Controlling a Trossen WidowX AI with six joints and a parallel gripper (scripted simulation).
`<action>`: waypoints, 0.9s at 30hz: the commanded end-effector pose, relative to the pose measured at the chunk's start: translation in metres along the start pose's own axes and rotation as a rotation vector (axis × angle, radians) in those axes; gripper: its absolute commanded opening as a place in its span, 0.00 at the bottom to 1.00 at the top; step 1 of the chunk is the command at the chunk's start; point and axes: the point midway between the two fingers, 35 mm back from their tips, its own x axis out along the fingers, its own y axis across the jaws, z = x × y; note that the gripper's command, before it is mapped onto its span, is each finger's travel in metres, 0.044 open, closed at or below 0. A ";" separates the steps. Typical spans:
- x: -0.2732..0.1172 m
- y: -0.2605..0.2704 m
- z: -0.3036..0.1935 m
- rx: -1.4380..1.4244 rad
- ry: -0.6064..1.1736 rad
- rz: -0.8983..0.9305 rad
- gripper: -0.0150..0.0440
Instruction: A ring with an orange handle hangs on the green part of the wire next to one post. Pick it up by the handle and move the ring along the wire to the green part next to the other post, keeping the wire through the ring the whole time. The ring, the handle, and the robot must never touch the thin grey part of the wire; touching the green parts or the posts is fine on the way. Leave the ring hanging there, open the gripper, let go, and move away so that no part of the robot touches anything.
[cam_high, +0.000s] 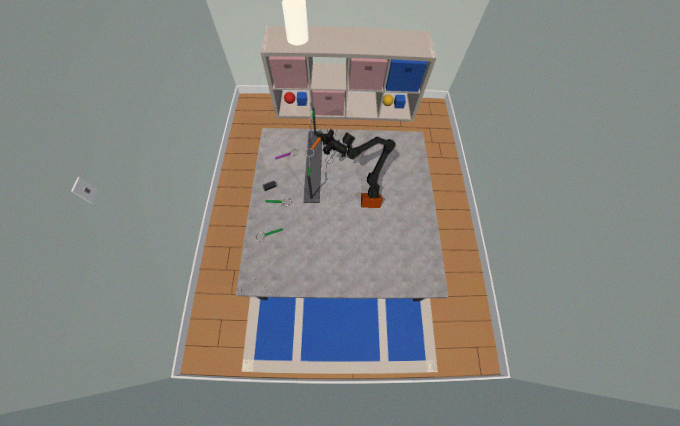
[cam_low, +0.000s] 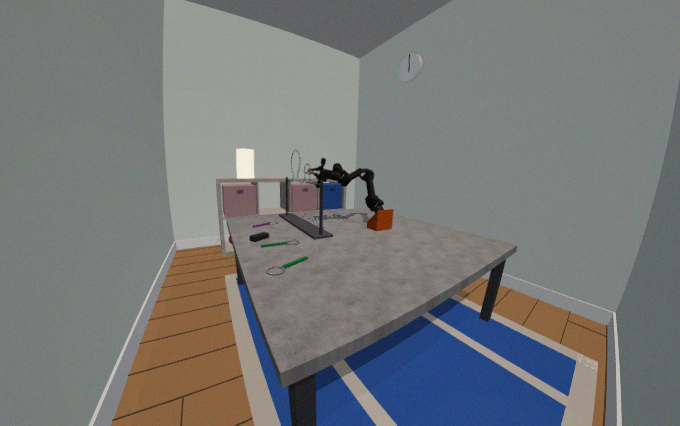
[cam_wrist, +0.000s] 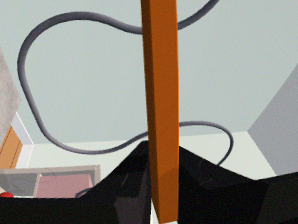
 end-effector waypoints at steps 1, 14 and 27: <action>0.000 0.000 -0.001 -0.029 -0.002 -0.020 0.00; -0.002 0.025 -0.002 0.063 0.011 0.030 0.00; -0.012 0.065 0.005 0.291 0.041 0.155 0.00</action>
